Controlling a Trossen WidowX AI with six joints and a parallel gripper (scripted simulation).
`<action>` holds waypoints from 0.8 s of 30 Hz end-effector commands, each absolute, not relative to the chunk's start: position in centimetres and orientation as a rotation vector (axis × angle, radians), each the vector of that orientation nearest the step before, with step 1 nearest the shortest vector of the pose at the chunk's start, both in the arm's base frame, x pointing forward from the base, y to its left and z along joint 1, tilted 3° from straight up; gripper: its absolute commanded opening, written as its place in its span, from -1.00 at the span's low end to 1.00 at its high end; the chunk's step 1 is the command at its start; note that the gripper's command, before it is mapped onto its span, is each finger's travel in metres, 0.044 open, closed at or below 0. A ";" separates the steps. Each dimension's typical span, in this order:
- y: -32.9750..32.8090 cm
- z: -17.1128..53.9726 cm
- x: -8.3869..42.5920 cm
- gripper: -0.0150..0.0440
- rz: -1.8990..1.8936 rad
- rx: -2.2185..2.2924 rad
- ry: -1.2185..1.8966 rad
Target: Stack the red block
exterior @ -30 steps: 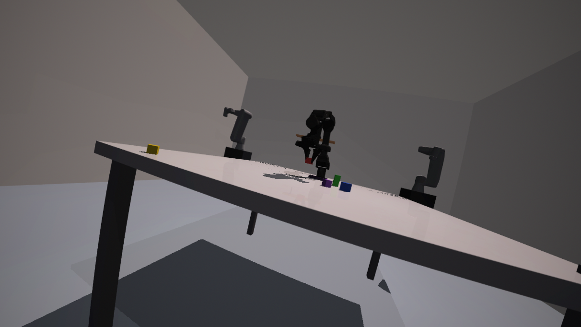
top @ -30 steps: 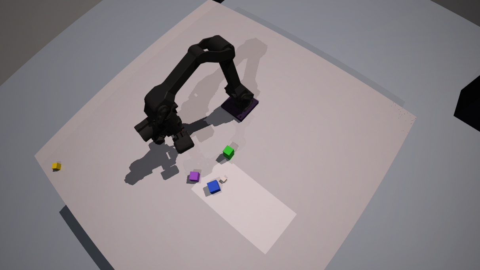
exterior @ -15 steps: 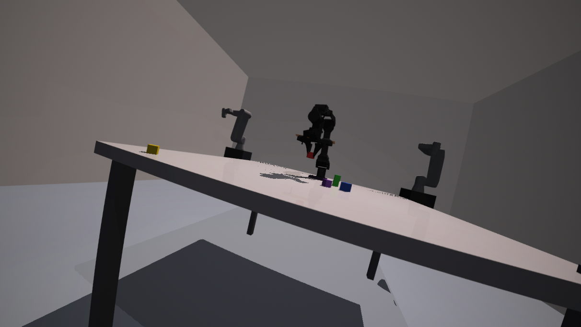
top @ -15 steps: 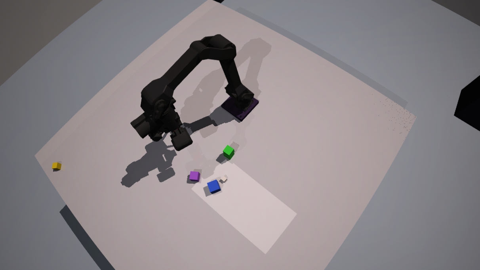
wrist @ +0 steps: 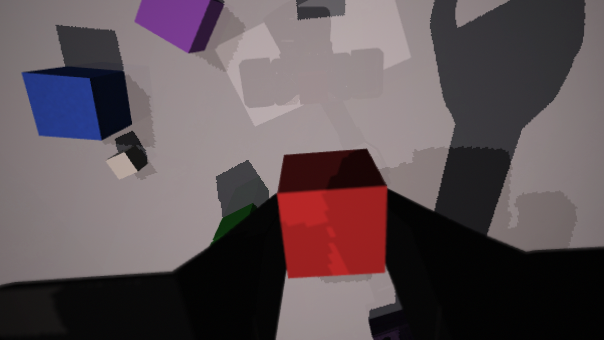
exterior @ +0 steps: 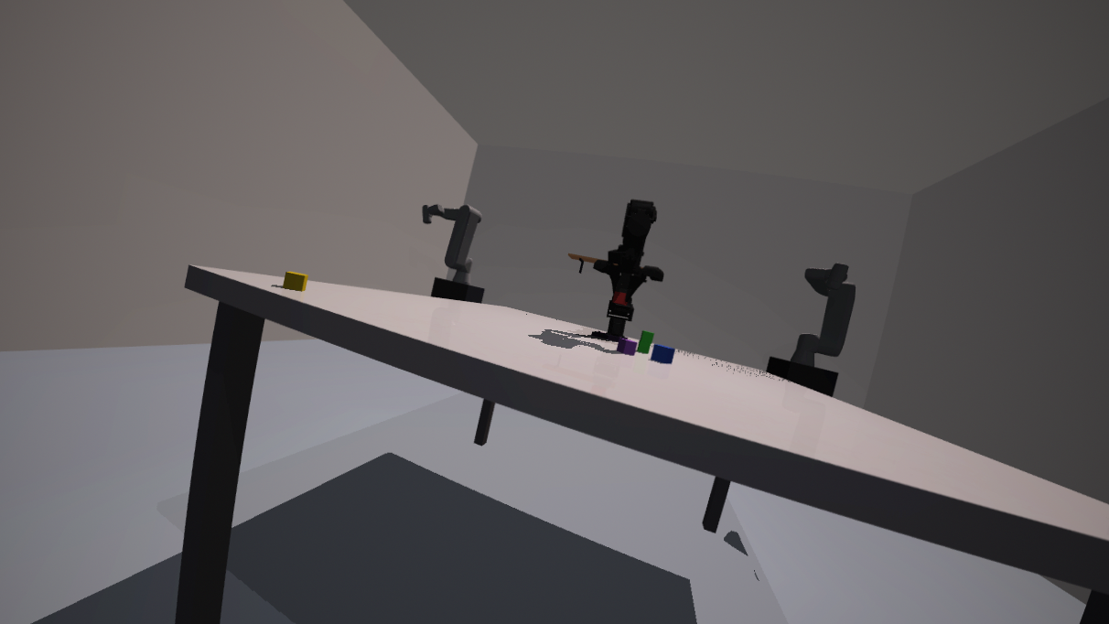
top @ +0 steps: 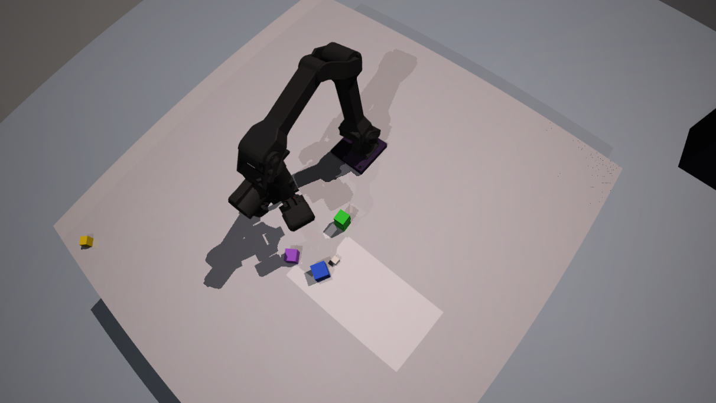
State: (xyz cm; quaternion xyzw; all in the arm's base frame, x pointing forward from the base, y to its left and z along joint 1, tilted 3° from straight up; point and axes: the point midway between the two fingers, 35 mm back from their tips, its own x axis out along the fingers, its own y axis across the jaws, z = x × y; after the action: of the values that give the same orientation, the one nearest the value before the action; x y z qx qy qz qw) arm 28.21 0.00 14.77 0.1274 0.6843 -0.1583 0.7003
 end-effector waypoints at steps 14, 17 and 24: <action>7.1 14.4 24.7 -0.49 -0.345 0.292 1.528; 8.1 14.3 23.9 -0.49 -0.348 0.295 1.531; 9.6 14.1 22.7 -0.49 -0.353 0.298 1.533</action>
State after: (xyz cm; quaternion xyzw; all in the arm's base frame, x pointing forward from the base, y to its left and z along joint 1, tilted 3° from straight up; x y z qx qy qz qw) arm 23.01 9.39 14.13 0.1288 0.6877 -0.1546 0.6975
